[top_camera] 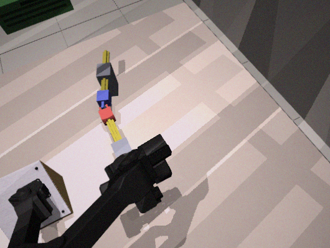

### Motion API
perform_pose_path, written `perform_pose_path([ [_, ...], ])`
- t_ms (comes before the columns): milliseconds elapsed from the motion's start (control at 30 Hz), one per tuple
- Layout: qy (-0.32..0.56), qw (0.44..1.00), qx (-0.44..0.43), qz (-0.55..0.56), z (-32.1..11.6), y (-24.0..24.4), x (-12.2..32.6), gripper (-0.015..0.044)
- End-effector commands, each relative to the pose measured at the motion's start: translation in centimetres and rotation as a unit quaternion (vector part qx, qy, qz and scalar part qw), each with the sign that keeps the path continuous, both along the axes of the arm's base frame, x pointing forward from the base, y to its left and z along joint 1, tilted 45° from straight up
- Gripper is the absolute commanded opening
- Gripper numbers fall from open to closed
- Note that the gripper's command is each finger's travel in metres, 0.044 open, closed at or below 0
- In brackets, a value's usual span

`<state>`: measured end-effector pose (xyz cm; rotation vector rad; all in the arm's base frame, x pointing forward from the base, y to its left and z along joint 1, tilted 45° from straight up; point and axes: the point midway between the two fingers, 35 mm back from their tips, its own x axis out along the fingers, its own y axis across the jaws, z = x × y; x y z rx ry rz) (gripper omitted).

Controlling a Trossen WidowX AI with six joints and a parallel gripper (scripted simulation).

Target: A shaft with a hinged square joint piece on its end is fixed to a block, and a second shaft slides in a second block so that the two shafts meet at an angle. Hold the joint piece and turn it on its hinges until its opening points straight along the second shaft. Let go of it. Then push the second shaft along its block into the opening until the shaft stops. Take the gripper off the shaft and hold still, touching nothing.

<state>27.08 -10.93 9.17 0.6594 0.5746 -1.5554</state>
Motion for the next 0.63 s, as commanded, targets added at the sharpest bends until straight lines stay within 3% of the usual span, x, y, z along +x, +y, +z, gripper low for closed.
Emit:
perform_pose_path([
  [0, 0.0, 1.0, 0.001, 0.0, 0.0, 0.0, 0.0, 0.044],
  [400, 0.0, 1.0, 0.001, 0.0, 0.0, 0.0, 0.0, 0.044],
  [600, 0.001, 1.0, 0.004, 0.0, 2.0, 2.1, 0.1, 0.044],
])
